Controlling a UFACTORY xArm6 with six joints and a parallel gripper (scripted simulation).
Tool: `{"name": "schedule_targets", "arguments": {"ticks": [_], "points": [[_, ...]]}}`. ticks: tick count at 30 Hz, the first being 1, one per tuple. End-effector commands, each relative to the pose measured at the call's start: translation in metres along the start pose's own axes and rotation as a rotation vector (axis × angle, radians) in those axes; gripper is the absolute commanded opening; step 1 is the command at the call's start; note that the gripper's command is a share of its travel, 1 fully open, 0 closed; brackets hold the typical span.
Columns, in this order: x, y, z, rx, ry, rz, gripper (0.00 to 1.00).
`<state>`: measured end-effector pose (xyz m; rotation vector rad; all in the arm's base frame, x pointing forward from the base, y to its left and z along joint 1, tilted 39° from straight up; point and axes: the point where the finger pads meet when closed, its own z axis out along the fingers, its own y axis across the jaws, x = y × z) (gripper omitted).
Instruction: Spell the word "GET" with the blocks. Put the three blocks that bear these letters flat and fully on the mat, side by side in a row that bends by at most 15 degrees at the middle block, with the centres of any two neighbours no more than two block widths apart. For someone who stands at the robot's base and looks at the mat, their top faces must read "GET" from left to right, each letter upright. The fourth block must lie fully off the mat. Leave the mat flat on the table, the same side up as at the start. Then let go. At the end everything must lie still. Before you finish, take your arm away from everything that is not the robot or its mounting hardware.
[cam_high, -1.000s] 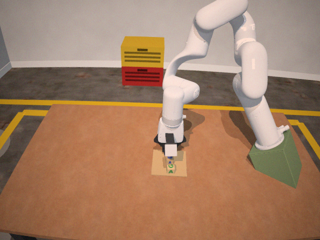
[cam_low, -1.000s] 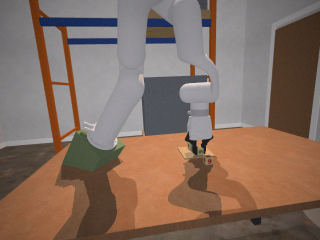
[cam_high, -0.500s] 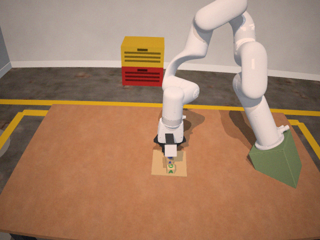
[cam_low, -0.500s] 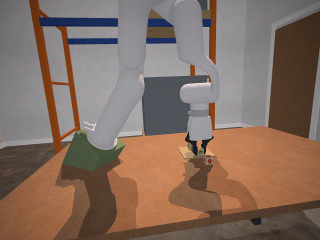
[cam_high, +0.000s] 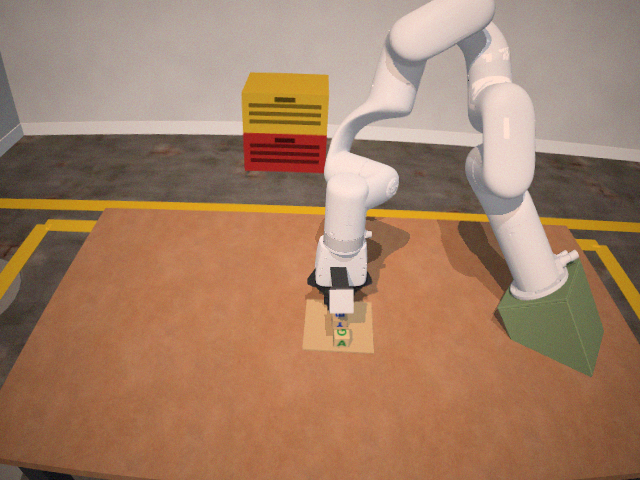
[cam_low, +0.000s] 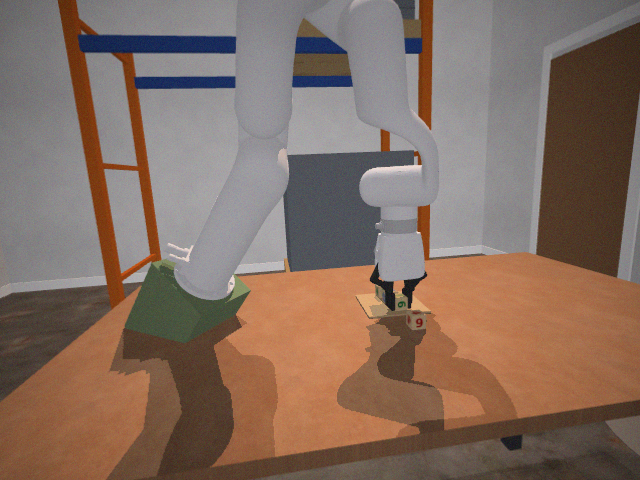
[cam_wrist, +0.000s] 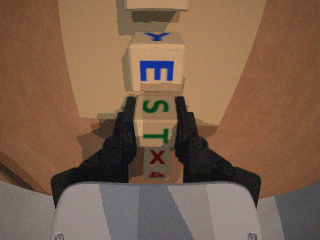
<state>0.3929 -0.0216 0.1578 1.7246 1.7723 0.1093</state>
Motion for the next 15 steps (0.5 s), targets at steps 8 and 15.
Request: {"name": "schedule_targets", "arguments": {"ticks": [8, 15], "points": [[0.0004, 0.0015, -0.0006, -0.003, 0.000, 0.001, 0.27], [0.0009, 0.0020, -0.0006, -0.003, 0.000, 0.001, 0.27]]}}
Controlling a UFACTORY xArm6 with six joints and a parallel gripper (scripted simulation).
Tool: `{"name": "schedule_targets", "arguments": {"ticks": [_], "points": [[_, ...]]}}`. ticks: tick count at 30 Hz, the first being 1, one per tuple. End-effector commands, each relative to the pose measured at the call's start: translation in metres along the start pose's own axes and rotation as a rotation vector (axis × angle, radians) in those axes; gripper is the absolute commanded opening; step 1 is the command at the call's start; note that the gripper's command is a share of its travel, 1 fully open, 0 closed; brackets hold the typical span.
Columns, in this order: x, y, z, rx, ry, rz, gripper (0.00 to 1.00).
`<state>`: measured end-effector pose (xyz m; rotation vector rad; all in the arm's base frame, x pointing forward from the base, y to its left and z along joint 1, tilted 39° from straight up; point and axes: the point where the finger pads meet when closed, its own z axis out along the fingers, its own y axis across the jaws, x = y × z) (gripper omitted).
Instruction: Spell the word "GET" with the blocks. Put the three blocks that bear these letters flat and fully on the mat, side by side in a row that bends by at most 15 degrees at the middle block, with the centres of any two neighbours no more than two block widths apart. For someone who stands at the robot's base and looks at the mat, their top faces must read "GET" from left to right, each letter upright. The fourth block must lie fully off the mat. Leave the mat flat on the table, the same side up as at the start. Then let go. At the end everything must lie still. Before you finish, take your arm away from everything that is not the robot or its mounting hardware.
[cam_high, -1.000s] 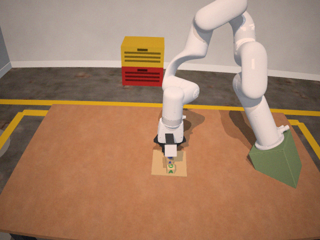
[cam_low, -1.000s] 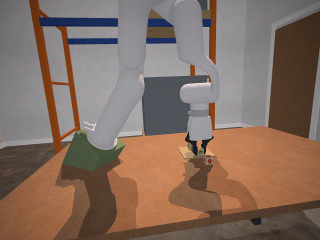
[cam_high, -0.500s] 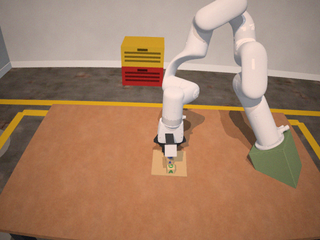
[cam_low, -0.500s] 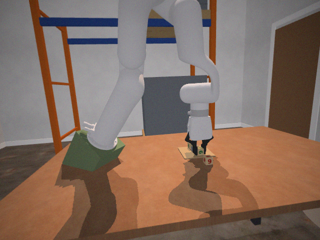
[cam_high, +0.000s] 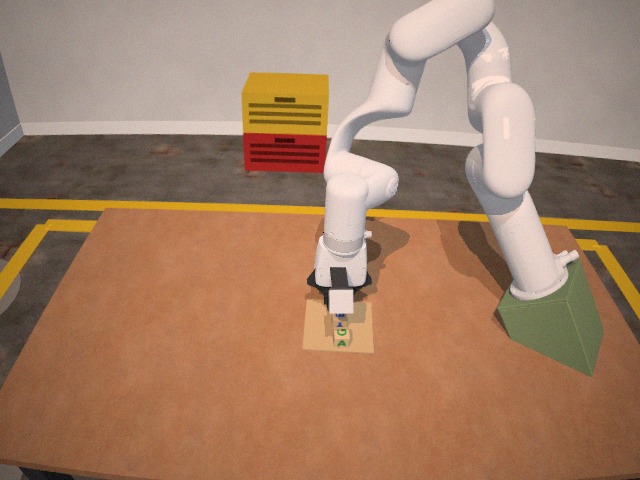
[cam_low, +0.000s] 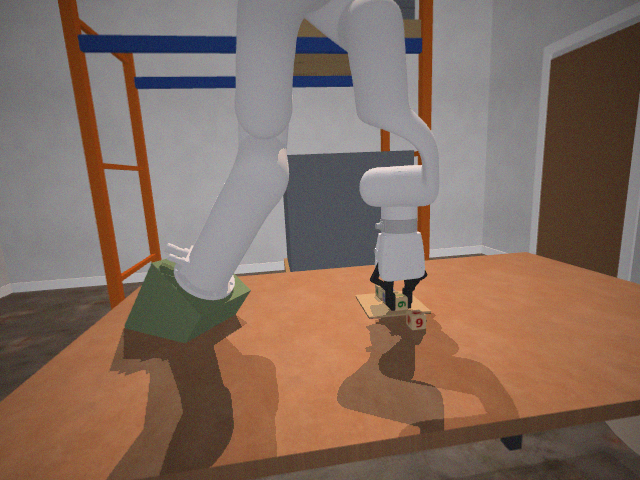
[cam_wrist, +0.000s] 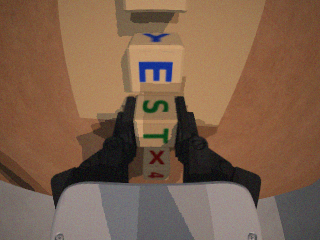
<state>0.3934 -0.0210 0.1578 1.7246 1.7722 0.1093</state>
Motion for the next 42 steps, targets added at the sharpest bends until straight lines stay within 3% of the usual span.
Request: {"name": "schedule_targets", "arguments": {"ticks": [1, 42], "points": [[0.0003, 0.0014, -0.0006, -0.003, 0.000, 0.001, 0.27], [0.0004, 0.0015, 0.0030, -0.003, 0.000, 0.001, 0.27]]}}
